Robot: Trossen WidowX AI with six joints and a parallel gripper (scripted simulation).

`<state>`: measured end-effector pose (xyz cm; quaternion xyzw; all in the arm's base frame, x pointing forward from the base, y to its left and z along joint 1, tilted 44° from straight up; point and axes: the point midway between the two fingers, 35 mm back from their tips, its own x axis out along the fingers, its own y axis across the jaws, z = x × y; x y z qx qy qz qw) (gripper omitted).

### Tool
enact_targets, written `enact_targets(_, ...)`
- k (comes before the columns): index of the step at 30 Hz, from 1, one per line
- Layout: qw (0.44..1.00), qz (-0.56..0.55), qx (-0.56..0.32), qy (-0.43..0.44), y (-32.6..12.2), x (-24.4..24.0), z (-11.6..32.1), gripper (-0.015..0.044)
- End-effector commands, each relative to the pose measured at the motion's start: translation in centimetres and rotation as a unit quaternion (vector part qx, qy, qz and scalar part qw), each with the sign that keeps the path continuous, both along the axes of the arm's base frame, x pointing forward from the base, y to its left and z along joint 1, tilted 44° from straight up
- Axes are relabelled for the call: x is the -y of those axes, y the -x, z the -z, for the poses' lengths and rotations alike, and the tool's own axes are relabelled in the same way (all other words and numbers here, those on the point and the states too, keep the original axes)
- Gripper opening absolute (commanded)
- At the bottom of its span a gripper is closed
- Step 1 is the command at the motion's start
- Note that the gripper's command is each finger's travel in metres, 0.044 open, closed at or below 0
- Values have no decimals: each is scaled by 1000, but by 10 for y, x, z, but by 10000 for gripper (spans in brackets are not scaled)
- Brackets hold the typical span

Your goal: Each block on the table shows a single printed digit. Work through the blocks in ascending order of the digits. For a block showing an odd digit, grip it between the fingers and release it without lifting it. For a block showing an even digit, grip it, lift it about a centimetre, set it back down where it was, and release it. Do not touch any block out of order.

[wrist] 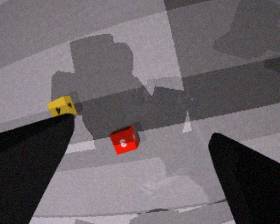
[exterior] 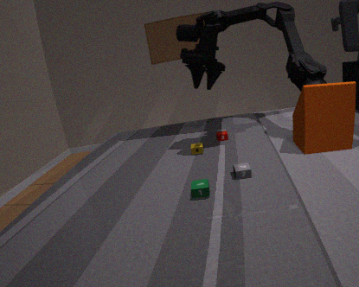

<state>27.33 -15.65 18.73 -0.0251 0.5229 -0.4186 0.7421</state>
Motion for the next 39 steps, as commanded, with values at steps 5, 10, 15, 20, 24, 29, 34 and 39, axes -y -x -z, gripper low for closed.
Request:
enact_targets(5, 955, -107, -278, 6, 37, -33, 62, 400)
enact_targets(10, 955, -107, -278, 6, 37, -33, 62, 400)
enact_targets(15, 955, -107, -278, 6, 37, -33, 62, 400)
enact_targets(20, 955, -107, -278, 6, 37, -33, 62, 400)
enact_targets(24, 955, -107, -278, 6, 37, -33, 62, 400)
enact_targets(29, 955, -107, -278, 6, 37, -33, 62, 400)
enact_targets(34, 955, -110, -276, 3, 31, -41, 70, 400)
enact_targets(39, 955, -119, -270, -11, 4, -105, 127, 400)
